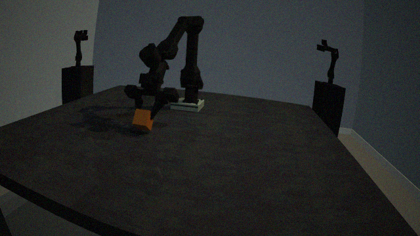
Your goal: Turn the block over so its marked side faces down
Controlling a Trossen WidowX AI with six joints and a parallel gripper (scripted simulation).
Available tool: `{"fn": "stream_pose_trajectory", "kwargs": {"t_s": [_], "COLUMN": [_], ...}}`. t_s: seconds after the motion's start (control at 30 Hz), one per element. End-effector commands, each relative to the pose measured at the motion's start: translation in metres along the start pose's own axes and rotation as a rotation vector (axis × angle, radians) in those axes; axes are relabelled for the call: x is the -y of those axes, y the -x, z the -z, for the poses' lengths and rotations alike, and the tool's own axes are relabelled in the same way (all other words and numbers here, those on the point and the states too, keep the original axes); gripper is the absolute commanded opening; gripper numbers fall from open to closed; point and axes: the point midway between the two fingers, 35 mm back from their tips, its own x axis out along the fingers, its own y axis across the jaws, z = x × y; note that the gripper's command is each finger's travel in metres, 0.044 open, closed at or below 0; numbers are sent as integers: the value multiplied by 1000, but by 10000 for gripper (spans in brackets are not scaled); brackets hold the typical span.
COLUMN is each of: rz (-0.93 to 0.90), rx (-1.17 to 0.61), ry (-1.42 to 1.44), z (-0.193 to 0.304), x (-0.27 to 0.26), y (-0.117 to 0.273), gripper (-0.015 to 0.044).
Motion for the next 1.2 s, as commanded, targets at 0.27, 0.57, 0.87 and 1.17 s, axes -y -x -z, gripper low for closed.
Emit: {"fn": "stream_pose_trajectory", "kwargs": {"t_s": [0.27,0.57,0.87,1.17], "rz": [-5,-5,-5,-5], "rx": [175,316,419,453], "ry": [-8,-5,1,1], "z": [9,16,22,21], "x": [1,-1,-2,-2], "y": [-17,-17,-11,-8], "gripper": [0,0,0,0]}}
